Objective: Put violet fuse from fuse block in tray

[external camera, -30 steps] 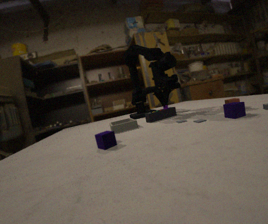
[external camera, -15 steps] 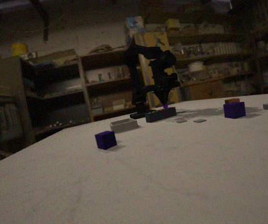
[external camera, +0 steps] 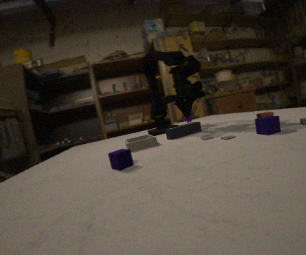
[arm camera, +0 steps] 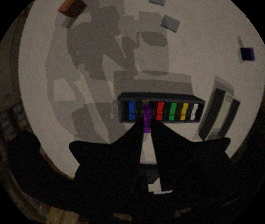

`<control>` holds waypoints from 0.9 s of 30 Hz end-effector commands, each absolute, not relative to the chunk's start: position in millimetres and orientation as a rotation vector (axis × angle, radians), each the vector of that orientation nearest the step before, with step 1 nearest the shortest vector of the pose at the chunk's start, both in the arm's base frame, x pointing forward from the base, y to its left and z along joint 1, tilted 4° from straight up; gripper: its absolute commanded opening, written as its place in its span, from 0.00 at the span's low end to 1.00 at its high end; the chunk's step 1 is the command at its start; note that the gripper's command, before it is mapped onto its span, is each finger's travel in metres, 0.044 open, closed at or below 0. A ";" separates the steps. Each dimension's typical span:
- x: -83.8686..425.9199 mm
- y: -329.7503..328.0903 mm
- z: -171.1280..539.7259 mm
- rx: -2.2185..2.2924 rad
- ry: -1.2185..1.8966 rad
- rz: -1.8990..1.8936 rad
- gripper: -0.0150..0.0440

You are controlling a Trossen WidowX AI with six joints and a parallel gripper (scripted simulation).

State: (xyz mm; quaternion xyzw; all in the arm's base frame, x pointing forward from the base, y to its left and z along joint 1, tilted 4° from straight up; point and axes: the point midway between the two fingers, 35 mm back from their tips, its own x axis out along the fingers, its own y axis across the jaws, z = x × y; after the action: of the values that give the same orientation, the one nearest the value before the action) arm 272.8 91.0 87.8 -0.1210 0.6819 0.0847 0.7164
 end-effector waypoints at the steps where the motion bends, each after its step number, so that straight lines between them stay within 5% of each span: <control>1: 273.2 90.7 91.0 -0.267 1.505 0.181 0.25; 27: 271.9 91.1 116.0 -0.267 1.505 0.181 0.25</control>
State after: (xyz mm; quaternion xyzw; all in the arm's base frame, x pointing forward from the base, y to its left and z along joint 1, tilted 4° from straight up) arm 271.2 92.3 113.3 -0.1213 0.6820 0.0850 0.7162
